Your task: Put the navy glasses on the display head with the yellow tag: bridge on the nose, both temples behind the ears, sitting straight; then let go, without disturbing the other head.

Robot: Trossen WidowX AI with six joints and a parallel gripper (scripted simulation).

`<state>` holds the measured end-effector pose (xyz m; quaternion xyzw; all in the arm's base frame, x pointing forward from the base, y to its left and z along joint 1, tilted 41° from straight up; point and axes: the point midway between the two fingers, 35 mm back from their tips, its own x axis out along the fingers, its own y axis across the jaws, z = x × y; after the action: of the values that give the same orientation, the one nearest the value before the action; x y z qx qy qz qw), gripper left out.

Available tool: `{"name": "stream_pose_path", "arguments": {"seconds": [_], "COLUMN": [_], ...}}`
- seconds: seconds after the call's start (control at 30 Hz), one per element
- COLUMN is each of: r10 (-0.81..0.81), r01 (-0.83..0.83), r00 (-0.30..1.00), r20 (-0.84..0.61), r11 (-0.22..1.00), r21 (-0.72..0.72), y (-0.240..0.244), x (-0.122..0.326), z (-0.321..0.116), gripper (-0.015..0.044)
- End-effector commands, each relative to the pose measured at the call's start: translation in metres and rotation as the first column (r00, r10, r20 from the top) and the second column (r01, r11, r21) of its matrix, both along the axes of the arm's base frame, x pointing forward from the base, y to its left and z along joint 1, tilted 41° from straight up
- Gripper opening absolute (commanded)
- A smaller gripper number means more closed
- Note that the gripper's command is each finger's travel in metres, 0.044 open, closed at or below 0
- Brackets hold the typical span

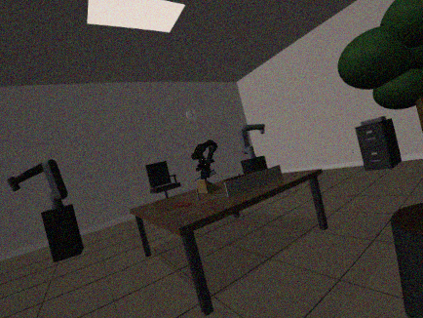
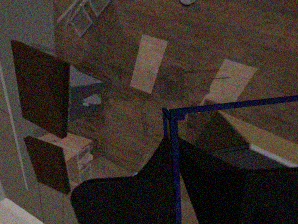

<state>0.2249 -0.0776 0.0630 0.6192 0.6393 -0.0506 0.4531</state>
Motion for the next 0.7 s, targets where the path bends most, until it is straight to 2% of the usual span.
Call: {"name": "stream_pose_path", "arguments": {"seconds": [0.0, 0.33, 0.67], "r10": [0.12, 0.445, 0.702], "r01": [-0.116, -0.394, -0.576], "r00": [0.987, 0.823, 0.497], "r20": [0.105, 0.353, 0.511], "r11": [0.992, 0.895, 0.707], "r21": [-0.048, -0.21, -0.412], "y": [0.007, 0.027, 0.048], "x": [0.002, 0.009, 0.013], "z": [0.003, 0.01, 0.017], "gripper": [0.0, 0.0, 0.0]}}
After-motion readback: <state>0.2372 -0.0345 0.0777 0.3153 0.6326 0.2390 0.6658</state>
